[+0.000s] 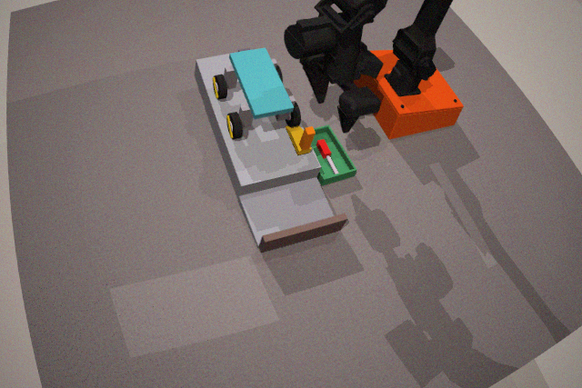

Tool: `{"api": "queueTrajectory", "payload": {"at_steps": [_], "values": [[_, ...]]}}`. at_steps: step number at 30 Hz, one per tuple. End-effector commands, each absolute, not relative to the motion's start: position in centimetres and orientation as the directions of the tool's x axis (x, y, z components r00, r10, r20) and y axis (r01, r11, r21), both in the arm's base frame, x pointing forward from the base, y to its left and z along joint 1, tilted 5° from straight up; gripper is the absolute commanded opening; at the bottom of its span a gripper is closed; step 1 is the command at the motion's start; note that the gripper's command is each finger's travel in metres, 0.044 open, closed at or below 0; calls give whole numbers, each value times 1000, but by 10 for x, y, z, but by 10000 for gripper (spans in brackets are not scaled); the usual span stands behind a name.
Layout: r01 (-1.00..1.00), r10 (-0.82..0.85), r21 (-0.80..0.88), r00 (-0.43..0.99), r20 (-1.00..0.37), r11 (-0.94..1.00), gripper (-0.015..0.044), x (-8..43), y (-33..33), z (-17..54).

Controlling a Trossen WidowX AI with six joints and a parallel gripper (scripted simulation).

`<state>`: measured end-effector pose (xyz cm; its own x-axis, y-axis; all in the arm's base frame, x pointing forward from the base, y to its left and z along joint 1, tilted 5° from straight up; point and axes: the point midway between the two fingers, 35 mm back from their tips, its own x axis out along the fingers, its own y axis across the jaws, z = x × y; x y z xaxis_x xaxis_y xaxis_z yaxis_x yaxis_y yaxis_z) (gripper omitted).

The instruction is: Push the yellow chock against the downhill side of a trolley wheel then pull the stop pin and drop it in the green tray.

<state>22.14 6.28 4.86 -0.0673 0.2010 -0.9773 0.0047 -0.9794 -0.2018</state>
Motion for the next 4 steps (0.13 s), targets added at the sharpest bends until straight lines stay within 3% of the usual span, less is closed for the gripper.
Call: {"api": "queueTrajectory", "payload": {"at_steps": [1,4], "values": [[9,200,-201,-68,-977,-979,440,222,62,60],[9,200,-201,-68,-977,-979,440,222,62,60]]}}
